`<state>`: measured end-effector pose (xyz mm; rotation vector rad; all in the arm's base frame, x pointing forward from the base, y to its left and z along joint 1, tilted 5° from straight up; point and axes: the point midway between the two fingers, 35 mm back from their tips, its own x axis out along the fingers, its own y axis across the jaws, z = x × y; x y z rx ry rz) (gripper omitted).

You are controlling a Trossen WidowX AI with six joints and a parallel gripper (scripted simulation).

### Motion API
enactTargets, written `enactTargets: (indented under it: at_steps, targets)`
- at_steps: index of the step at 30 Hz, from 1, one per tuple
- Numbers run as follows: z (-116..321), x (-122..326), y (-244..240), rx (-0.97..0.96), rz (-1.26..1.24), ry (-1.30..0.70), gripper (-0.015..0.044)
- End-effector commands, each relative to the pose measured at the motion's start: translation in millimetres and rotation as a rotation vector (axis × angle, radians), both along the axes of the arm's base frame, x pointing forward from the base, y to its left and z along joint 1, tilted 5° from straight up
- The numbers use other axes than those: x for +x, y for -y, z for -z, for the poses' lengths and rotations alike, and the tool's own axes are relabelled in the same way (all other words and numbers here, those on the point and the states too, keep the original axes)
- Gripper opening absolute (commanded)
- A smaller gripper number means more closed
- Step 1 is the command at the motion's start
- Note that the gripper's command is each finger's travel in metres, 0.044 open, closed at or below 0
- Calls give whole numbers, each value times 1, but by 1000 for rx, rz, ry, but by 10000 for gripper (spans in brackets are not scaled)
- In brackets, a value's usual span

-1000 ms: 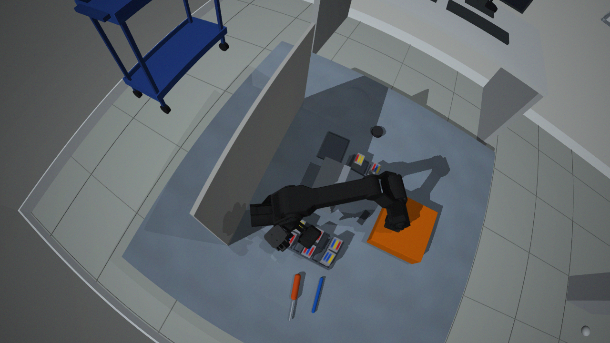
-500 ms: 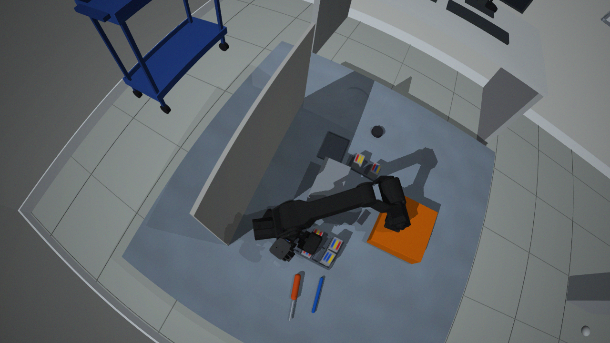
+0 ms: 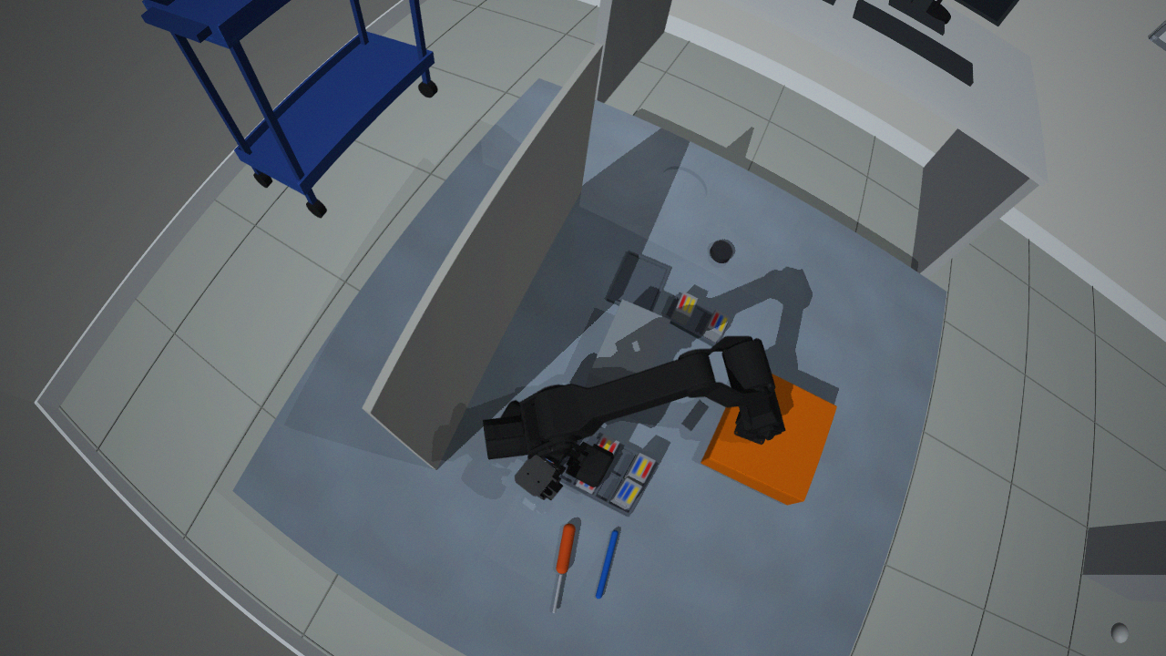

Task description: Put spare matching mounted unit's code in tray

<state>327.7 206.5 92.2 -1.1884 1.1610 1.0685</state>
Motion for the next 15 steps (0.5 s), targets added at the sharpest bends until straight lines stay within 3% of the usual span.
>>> enactTargets:
  at_steps: [1,15]
  targets:
    - [7,1,1,-5,-4,-1,300]
    - [30,4,1,-5,-4,-1,300]
